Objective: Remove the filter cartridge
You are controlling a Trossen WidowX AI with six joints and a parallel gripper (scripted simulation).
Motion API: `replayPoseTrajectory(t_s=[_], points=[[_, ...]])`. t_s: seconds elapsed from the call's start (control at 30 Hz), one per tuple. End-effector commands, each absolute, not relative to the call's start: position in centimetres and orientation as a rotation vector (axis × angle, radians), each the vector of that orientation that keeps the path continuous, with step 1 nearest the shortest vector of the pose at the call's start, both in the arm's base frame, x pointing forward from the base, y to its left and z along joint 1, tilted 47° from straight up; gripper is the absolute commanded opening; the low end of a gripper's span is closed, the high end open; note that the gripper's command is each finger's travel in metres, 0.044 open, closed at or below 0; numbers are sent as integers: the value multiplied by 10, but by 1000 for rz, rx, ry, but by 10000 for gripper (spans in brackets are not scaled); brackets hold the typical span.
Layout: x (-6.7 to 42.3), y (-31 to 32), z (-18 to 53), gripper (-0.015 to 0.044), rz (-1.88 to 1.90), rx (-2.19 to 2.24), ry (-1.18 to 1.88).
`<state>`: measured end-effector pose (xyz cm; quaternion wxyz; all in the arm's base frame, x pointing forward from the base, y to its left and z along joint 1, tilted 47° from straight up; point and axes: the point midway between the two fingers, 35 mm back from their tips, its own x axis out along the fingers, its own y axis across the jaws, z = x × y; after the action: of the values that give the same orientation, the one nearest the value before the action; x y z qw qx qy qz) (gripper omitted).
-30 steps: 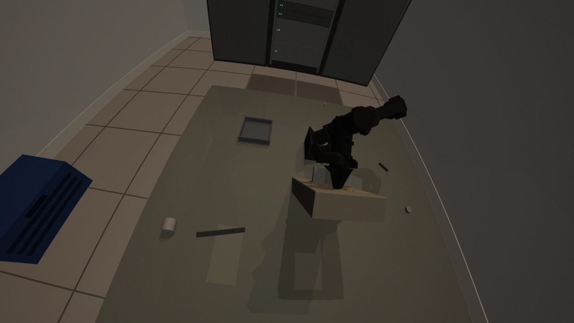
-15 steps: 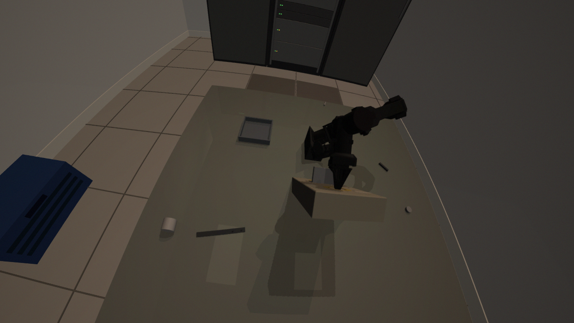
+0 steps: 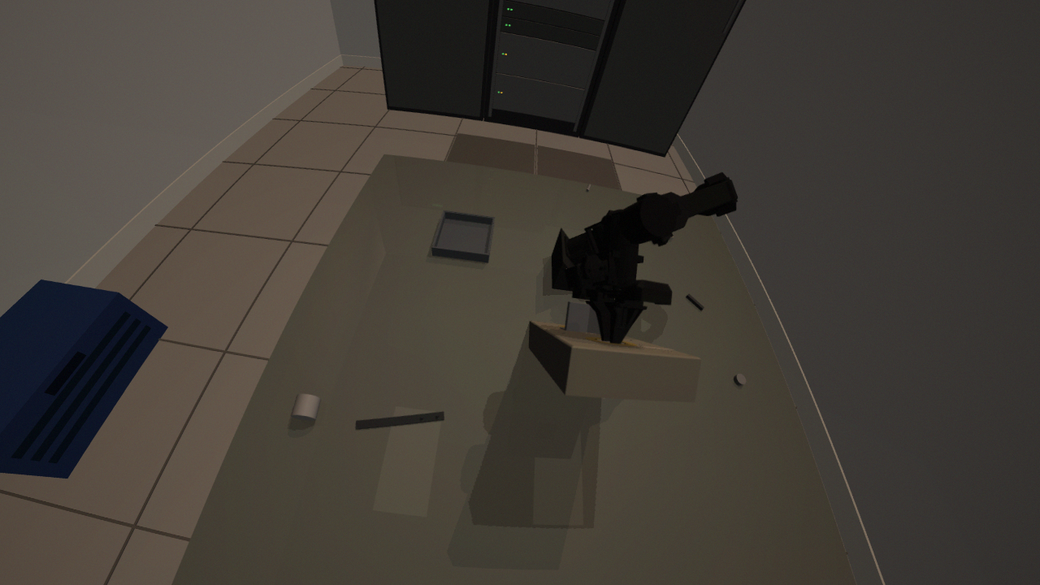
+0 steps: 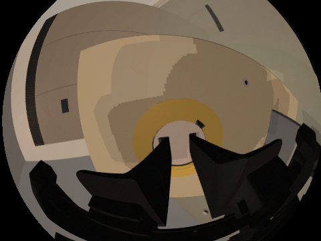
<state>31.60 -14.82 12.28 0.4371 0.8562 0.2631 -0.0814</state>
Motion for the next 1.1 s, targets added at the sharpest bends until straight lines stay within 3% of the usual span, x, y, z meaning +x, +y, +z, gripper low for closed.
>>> replayPoseTrajectory(t_s=[0.0, 0.77, 1.07], points=[[321, -146, 120, 0, -153, 1951, 656], [319, -146, 121, 0, 101, 1186, 595], [306, -155, 123, 0, 75, 1243, 615]])
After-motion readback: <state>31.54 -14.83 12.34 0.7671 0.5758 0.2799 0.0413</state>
